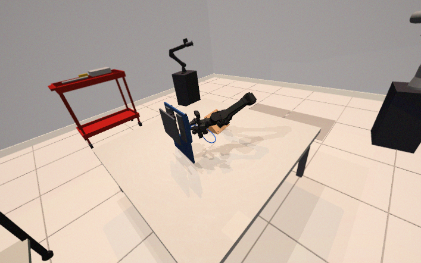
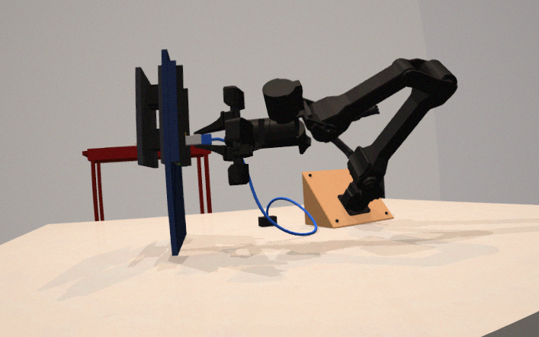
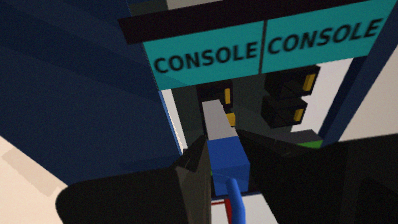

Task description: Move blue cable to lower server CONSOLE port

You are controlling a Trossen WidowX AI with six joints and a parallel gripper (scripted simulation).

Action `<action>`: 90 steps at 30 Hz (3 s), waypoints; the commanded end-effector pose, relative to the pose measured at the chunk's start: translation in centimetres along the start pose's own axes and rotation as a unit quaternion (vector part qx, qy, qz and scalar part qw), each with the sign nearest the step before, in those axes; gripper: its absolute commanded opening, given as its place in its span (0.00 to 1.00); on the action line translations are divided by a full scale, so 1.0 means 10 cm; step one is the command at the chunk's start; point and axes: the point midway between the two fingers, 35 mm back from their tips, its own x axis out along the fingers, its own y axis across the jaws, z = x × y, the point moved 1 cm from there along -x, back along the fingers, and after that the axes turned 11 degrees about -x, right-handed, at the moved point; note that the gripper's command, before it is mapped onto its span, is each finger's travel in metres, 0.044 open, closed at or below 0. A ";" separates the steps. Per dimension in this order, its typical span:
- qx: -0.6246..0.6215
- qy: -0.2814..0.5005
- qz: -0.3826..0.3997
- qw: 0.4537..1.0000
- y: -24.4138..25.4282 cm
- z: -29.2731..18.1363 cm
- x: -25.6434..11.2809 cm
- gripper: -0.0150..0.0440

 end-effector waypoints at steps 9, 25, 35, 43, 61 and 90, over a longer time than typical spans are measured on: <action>0.002 -0.002 -0.004 1.000 -0.03 0.04 0.05 0.25; 0.002 -0.002 -0.005 1.000 -0.04 0.06 0.12 0.25; 0.002 -0.002 -0.005 1.000 -0.04 0.07 0.16 0.25; 0.002 -0.002 -0.005 1.000 -0.04 0.08 0.18 0.25; 0.002 -0.001 -0.006 1.000 -0.04 0.09 0.21 0.25; 0.002 -0.001 -0.006 1.000 -0.04 0.10 0.25 0.25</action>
